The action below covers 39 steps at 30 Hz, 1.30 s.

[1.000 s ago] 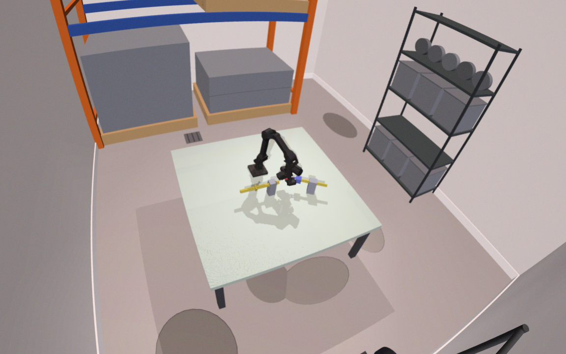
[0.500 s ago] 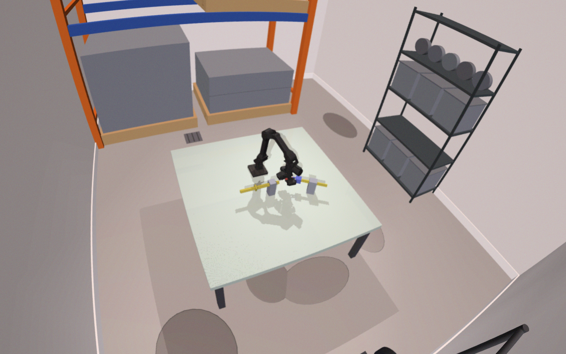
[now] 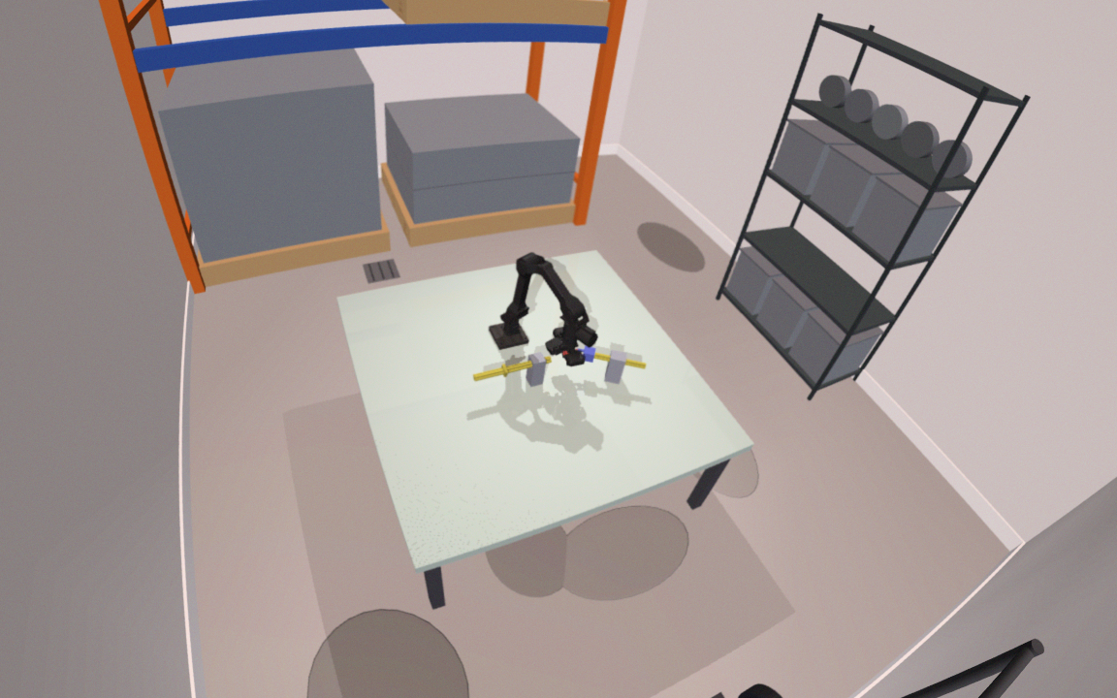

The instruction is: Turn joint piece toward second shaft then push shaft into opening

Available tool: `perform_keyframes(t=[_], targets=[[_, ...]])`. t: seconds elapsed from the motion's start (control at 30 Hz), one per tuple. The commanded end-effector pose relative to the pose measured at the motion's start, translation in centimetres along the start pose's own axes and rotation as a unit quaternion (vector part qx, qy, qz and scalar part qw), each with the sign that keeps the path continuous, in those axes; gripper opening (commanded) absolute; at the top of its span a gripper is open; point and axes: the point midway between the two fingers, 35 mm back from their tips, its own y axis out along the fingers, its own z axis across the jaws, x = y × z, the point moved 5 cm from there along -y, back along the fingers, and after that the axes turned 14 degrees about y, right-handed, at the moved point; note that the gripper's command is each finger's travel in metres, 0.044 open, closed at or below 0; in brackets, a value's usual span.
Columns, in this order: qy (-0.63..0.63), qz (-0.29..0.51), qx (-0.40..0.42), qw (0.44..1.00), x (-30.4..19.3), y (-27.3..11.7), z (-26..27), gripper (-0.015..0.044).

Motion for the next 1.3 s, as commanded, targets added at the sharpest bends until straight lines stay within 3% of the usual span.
perform_keyframes(t=[0.0, 0.17, 0.37, 1.27], targets=[[0.0, 0.0, 0.0, 1.0, 0.0, 0.0, 0.0, 0.0147], [0.0, 0.0, 0.0, 1.0, 0.0, 0.0, 0.0, 0.0147], [0.0, 0.0, 0.0, 1.0, 0.0, 0.0, 0.0, 0.0], [-0.044, -0.013, 0.002, 0.999, -0.23, -0.1, 0.38, 0.0]])
